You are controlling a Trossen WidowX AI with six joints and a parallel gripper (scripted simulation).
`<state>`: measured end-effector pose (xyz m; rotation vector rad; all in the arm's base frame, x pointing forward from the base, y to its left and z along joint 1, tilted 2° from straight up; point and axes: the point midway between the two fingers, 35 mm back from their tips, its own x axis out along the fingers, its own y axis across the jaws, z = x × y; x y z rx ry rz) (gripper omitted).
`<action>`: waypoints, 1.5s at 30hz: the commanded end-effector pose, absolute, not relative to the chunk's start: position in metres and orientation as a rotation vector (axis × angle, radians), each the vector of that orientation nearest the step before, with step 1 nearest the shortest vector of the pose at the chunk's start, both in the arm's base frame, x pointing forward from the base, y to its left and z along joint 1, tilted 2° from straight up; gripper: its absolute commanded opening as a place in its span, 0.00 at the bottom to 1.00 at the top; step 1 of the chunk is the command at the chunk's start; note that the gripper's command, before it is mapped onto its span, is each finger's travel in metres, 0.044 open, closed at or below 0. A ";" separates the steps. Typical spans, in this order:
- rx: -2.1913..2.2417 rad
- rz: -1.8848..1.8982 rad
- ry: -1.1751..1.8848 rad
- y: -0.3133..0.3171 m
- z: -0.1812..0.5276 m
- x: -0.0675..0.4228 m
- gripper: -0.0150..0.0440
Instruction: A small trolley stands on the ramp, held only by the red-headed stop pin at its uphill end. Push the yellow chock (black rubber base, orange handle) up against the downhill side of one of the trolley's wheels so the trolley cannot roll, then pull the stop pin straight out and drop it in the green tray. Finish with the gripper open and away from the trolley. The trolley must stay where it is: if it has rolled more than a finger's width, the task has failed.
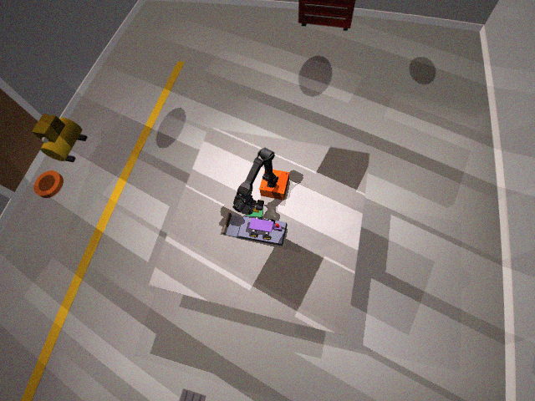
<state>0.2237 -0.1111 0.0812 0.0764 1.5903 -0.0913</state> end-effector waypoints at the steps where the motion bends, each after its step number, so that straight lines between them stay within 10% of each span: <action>1: 0.067 -0.092 1.587 -0.126 0.081 0.226 0.25; 45: 0.156 -0.004 1.578 -0.167 0.037 0.260 0.25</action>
